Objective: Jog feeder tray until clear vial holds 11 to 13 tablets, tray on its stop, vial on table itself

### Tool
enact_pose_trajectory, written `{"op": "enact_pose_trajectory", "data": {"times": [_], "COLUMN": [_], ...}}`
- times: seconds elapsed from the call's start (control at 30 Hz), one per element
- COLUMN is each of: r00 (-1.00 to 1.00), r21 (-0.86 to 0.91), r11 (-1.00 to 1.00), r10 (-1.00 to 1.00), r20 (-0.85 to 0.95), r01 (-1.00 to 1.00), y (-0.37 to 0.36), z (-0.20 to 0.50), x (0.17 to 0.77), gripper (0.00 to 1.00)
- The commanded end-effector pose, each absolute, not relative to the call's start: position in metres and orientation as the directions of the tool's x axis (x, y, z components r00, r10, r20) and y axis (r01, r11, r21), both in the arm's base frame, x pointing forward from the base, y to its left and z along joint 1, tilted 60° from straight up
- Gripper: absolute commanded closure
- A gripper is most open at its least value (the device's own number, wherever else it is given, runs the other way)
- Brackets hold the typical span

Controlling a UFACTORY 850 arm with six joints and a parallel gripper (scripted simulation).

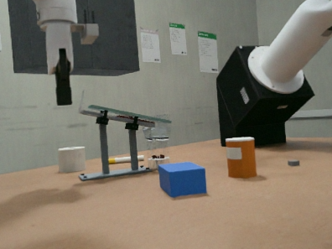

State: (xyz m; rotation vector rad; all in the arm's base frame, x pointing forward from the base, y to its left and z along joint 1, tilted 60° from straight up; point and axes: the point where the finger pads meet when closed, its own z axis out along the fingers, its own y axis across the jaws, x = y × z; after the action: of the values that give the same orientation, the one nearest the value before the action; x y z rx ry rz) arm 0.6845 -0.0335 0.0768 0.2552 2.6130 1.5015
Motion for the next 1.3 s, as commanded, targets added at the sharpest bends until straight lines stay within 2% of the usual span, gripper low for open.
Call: {"op": "enact_pose_trajectory", "data": {"times": [0.0, 1.27], "r00": [-0.979, -0.979], "r21": [0.865, 0.865], "r11": [0.495, 0.495], "r10": [0.204, 0.204], "r20": [-0.019, -0.019], "r01": [0.087, 0.087], "y": [-0.034, -0.022], "z": [0.077, 0.073], "x": [0.685, 0.659], "gripper": [1.00, 1.00]}}
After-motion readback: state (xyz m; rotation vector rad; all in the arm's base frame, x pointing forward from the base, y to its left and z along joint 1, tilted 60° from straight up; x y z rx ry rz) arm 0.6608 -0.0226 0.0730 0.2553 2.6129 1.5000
